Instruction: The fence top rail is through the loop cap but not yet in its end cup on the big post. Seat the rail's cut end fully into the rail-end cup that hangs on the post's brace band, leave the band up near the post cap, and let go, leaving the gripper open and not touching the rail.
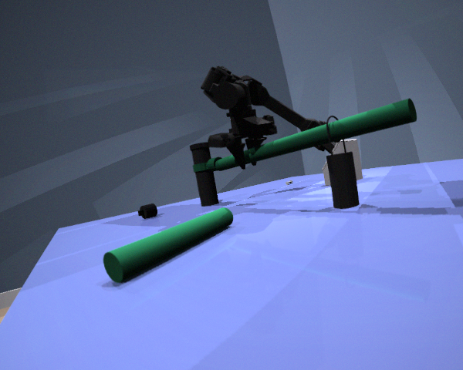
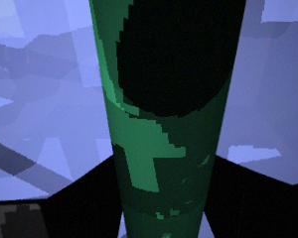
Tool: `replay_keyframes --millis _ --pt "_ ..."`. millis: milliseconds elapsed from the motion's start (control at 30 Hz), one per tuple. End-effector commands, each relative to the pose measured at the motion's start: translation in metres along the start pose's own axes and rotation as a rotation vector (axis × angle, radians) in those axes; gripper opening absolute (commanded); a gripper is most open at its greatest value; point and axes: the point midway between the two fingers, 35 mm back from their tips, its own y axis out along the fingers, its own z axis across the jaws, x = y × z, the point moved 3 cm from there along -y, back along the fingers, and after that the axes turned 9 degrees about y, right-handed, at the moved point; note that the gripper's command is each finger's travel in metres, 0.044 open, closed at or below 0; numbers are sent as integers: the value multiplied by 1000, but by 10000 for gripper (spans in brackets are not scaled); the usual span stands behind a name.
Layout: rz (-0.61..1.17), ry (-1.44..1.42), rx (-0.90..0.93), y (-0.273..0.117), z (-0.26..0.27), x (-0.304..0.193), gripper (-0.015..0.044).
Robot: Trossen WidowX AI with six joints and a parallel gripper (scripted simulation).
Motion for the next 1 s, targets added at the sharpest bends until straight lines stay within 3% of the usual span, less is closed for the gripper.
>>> replay_keyframes --millis 0,967 --pt "7 0 -7 -2 -1 -1 0" --pt "14 -2 -9 -5 -3 -6 0"
